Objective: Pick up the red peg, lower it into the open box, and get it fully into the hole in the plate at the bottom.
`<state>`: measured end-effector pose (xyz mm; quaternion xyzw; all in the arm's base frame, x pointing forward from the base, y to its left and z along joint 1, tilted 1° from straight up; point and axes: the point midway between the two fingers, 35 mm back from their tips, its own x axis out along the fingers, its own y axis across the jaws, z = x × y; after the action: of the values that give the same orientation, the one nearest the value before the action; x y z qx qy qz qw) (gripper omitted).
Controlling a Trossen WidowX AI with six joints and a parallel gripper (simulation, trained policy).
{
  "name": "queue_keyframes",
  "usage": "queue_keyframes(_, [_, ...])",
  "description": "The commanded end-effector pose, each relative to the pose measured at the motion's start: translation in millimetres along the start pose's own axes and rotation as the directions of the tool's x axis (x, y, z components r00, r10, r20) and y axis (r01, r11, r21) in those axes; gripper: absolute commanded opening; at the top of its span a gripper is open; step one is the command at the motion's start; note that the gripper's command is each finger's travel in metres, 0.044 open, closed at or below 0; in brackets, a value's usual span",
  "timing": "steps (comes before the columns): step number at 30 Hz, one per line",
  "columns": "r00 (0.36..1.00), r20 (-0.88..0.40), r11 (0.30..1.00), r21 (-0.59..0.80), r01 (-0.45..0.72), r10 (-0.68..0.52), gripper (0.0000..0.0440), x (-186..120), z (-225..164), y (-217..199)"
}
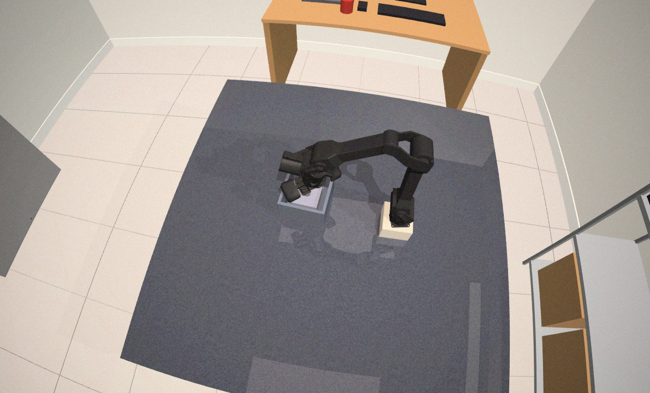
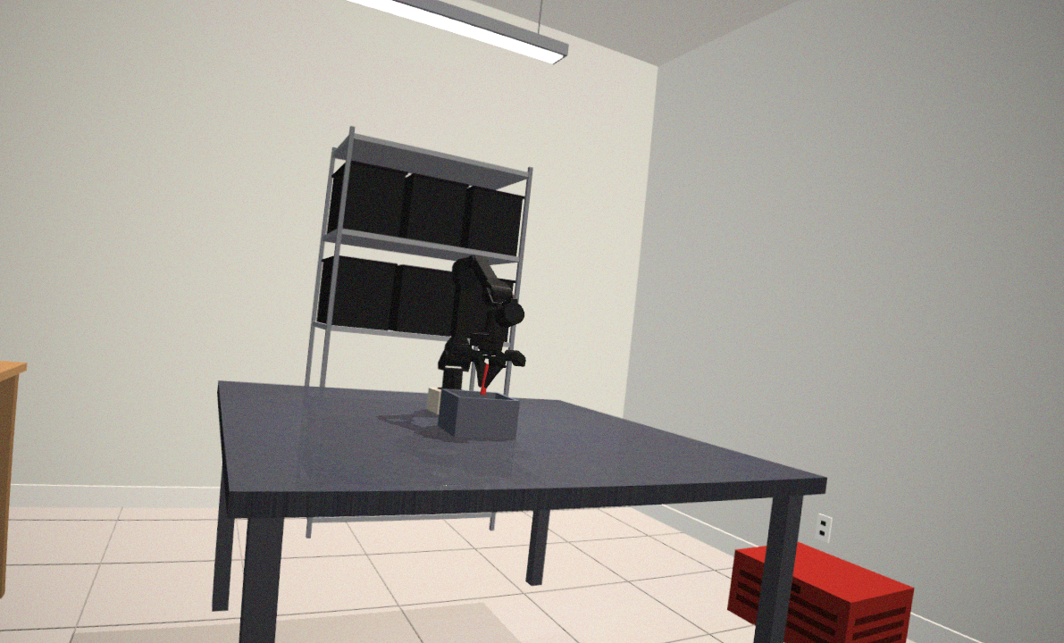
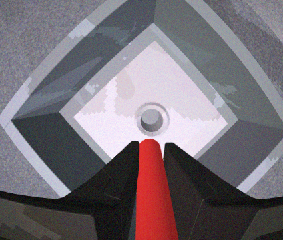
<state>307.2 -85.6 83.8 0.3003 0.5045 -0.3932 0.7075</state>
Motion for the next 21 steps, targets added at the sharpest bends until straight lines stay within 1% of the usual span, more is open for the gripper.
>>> queue_keyframes(1, [1.000, -0.013, 1.000, 0.011, -0.005, 0.005, 0.0002, 9, 6, 1])
queue_keyframes(7, [0.999, -0.040, 1.000, 0.015, 0.007, -0.007, 0.0002, 28, 7, -1])
queue_keyframes(9, [0.999, -0.050, 1.000, 0.010, 0.015, -0.014, 0.0019, 34, 6, -2])
queue_keyframes(11, [0.998, -0.056, 1.000, 0.001, 0.021, -0.021, 0.0057, 39, 5, -3])
queue_keyframes(14, [0.998, -0.064, 0.999, -0.016, 0.029, -0.030, 0.0126, 45, 6, -4])
queue_keyframes(15, [0.997, -0.068, 0.999, -0.024, 0.035, -0.036, 0.0142, 47, 6, -5])
queue_keyframes(17, [0.996, -0.075, 0.998, -0.039, 0.047, -0.049, 0.0147, 50, 7, -5])
queue_keyframes(21, [0.997, -0.065, 0.997, -0.054, 0.046, -0.050, 0.0250, 53, 17, 0])
